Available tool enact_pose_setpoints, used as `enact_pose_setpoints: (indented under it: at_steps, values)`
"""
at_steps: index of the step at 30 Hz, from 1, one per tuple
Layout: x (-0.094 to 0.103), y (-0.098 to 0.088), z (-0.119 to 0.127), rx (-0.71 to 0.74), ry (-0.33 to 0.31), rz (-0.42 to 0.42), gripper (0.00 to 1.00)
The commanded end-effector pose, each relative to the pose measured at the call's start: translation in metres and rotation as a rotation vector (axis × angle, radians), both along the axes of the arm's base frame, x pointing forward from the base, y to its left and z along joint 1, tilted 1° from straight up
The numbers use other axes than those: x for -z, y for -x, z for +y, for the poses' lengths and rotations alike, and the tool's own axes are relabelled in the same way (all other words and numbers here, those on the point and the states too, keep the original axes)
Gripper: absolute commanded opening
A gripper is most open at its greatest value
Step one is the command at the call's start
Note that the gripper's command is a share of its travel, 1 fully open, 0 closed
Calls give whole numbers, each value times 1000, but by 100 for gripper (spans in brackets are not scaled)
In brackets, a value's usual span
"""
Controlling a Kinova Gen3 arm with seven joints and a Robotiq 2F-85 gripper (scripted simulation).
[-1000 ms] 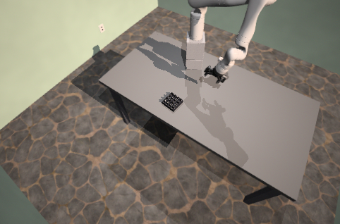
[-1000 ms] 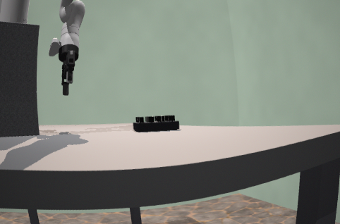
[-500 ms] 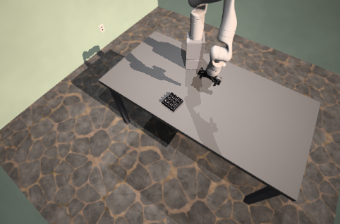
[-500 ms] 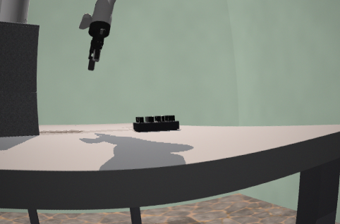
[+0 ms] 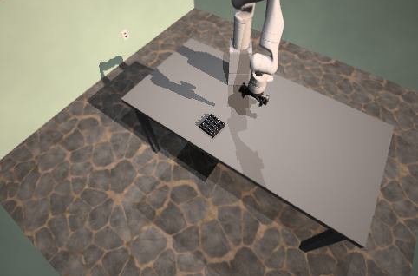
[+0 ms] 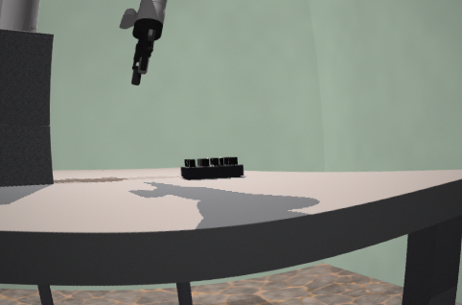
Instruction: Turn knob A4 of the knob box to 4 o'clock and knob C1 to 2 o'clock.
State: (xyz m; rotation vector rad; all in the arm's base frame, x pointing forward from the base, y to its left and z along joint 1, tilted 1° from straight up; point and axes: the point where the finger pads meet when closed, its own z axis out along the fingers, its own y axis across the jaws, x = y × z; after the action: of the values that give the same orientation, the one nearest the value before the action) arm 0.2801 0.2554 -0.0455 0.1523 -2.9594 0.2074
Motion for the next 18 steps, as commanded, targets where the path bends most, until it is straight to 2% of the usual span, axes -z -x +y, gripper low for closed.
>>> enact_pose_setpoints:
  at_steps: [1, 3, 5, 12, 14, 18]
  values:
    - [-2, -3, 0, 7, -6, -3, 100]
    - [-2, -3, 0, 7, -6, -3, 100]
    - [-12, -15, -4, 11, -22, -1, 100]
    - [-12, -15, -4, 11, -22, -1, 100]
    - [-23, -26, -9, 16, -38, -1, 100]
    - [-23, -26, -9, 16, -38, -1, 100]
